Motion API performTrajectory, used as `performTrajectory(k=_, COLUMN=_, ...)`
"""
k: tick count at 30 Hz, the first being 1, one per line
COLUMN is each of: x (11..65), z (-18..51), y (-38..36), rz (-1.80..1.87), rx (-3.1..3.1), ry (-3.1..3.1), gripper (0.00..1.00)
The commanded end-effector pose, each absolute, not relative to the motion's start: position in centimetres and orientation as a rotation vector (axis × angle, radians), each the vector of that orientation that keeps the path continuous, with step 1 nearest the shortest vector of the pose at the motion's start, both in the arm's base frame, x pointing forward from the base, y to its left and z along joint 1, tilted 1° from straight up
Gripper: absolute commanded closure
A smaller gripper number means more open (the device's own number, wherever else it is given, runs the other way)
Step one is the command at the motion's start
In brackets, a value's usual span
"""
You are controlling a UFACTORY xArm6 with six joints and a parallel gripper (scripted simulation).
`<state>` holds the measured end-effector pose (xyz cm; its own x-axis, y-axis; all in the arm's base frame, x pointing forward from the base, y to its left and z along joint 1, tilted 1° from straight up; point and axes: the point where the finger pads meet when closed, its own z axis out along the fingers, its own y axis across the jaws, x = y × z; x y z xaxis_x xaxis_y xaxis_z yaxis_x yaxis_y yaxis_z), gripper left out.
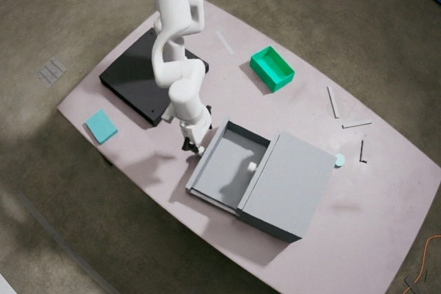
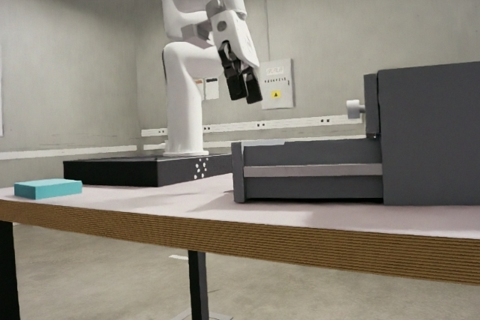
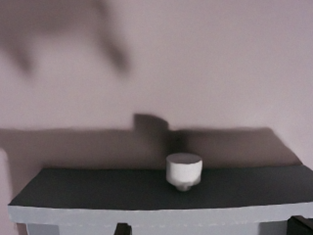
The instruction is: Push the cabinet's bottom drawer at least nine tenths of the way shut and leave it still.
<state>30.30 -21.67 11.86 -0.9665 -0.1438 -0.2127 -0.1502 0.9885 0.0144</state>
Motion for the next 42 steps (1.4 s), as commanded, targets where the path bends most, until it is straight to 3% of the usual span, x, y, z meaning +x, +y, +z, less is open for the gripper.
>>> performTrajectory(k=1, x=30.5, z=10.0, y=-21.8, rz=0.040, rx=-0.219, ry=2.915, gripper=0.00)
performTrajectory(k=42, x=30.6, z=7.4, y=-21.8, rz=0.040, rx=-0.219, ry=2.915, gripper=0.00)
